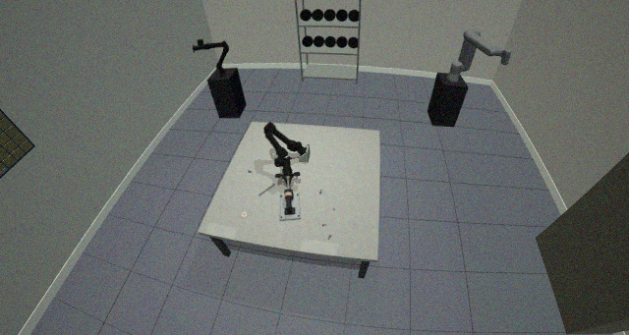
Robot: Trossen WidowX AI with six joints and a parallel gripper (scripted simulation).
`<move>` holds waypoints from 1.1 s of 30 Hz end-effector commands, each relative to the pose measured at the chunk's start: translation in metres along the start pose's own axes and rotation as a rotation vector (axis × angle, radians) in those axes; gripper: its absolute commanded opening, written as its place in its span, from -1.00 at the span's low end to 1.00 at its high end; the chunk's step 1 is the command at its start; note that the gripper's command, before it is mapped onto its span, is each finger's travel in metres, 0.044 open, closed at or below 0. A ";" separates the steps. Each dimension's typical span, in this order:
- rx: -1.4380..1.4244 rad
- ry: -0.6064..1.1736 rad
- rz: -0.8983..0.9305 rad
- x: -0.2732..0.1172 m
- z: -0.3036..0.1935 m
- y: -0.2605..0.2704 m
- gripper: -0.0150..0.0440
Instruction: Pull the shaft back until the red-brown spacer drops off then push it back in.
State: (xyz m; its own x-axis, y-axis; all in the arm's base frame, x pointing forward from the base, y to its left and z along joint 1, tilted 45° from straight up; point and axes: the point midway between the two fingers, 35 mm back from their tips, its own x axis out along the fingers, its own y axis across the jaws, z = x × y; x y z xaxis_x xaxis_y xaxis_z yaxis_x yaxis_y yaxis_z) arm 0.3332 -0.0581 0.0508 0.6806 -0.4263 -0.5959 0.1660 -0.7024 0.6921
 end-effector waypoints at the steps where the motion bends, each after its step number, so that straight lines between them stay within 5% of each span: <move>1: -0.006 0.000 0.001 -0.001 0.000 0.000 -0.49; 33: -0.006 0.000 0.000 -0.003 0.003 0.000 -0.49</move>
State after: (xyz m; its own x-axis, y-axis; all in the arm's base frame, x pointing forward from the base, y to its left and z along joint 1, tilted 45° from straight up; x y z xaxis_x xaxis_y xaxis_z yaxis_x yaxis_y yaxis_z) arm 0.3295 -0.0585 0.0513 0.6805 -0.4264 -0.5960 0.1661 -0.7024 0.6921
